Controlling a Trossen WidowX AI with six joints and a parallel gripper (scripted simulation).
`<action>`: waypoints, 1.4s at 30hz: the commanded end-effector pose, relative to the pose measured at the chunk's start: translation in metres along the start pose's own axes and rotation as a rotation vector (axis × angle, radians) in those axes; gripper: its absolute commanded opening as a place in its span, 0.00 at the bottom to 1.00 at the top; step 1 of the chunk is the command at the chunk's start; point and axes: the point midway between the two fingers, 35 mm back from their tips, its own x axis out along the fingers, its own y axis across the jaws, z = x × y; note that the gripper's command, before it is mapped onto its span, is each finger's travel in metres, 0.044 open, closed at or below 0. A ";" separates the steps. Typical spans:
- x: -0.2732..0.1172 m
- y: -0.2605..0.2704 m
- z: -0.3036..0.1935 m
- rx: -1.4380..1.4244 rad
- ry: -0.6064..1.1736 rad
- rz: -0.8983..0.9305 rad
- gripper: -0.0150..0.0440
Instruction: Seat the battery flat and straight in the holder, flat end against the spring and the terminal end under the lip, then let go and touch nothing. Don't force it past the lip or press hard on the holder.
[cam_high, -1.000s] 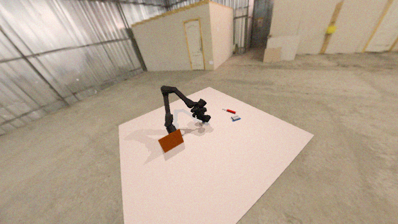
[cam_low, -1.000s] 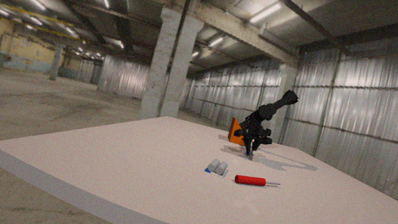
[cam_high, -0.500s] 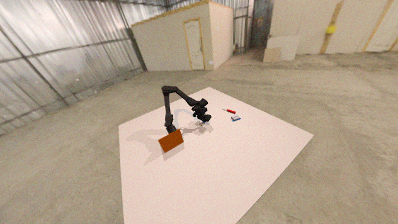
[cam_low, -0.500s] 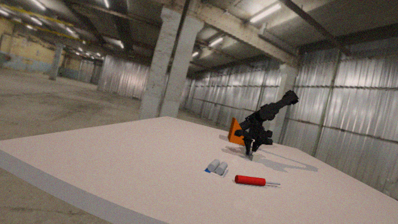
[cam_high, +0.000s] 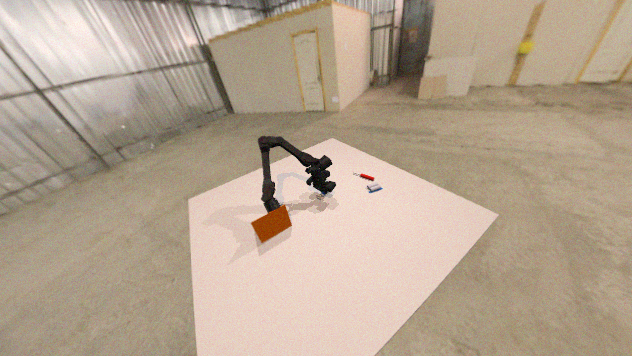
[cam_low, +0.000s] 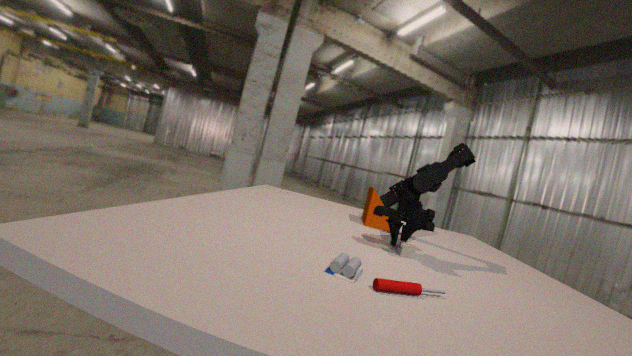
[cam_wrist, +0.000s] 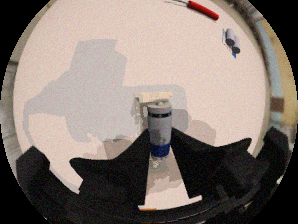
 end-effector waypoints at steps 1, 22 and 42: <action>0.004 0.001 -0.008 0.011 0.048 0.000 0.38; 0.004 0.005 -0.007 0.000 0.178 -0.009 0.38; 0.004 0.008 -0.001 -0.006 0.227 -0.023 0.38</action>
